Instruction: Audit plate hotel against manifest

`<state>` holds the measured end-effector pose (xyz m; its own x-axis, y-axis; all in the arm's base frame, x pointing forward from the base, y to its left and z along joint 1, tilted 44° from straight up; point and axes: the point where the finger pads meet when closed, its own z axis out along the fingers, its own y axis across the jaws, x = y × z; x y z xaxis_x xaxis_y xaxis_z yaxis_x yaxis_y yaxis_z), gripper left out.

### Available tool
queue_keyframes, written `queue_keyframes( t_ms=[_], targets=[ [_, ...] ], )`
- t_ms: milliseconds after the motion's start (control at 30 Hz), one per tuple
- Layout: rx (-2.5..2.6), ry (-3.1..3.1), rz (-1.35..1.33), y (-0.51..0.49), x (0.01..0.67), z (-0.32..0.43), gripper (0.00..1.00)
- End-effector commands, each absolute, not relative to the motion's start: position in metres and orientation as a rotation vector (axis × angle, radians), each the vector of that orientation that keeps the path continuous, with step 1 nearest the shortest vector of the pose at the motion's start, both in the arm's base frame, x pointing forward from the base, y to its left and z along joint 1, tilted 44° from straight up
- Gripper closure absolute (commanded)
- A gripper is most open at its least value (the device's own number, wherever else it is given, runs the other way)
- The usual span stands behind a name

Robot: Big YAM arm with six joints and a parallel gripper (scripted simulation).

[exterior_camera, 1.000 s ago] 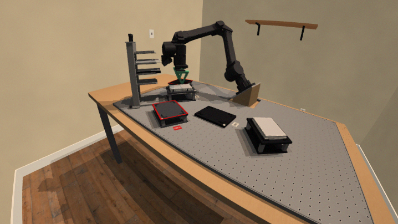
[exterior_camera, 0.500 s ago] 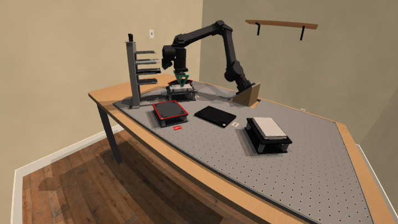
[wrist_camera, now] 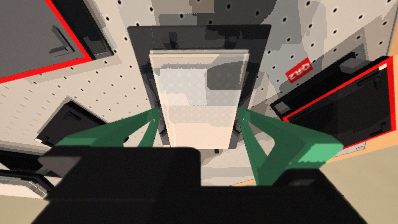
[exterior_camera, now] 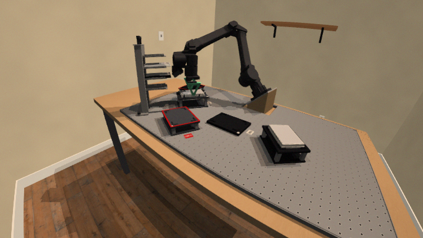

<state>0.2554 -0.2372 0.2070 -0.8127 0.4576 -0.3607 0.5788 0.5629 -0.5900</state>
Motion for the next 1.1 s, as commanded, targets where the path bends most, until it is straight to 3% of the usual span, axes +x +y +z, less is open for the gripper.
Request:
queue_keyframes(
  t_ms=[0,233,267,1067],
  targets=[
    [0.877,2.638,-1.089,-0.245,0.256,0.203,0.00],
    [0.875,2.606,-1.083,-0.244,0.262,0.215,0.00],
    [0.875,2.606,-1.083,-0.244,0.262,0.215,0.14],
    [0.893,2.606,-1.084,-0.244,0.264,0.220,0.14]
  ],
)
